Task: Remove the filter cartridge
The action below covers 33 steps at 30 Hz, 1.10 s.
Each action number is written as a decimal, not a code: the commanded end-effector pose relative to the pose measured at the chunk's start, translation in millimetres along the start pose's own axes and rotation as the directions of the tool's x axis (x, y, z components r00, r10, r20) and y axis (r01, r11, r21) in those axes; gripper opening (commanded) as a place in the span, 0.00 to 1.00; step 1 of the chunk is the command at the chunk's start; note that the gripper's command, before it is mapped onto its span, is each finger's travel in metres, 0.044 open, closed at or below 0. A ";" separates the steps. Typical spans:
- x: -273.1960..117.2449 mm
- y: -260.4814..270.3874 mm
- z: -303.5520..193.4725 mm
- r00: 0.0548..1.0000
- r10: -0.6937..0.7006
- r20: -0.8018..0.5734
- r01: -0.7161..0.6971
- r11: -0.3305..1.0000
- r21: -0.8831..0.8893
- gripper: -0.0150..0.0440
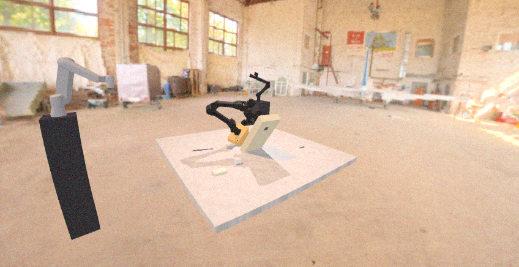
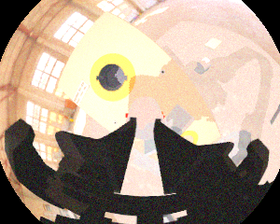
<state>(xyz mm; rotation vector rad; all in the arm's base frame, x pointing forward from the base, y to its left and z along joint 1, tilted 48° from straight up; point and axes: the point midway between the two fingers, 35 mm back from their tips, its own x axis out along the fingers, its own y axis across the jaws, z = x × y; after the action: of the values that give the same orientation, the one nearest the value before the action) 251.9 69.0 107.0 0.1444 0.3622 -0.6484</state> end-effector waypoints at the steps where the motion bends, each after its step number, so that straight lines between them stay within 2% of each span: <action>1: -0.1 0.7 0.5 1.000 0.000 0.000 0.000 1.000 0.000 0.43; 16: -0.1 -2.1 -0.8 1.000 0.004 0.006 -0.004 1.000 0.011 0.44; 23: -8.4 52.9 40.0 1.000 0.004 0.006 -0.004 1.000 0.012 0.44; 27: -9.2 58.3 44.3 1.000 0.004 0.006 -0.004 1.000 0.012 0.44; 33: -34.1 85.7 62.6 1.000 0.009 0.002 -0.009 1.000 0.023 0.71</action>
<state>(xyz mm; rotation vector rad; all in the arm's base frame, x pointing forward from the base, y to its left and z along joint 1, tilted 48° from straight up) 294.4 119.9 161.3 0.1564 0.3586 -0.6512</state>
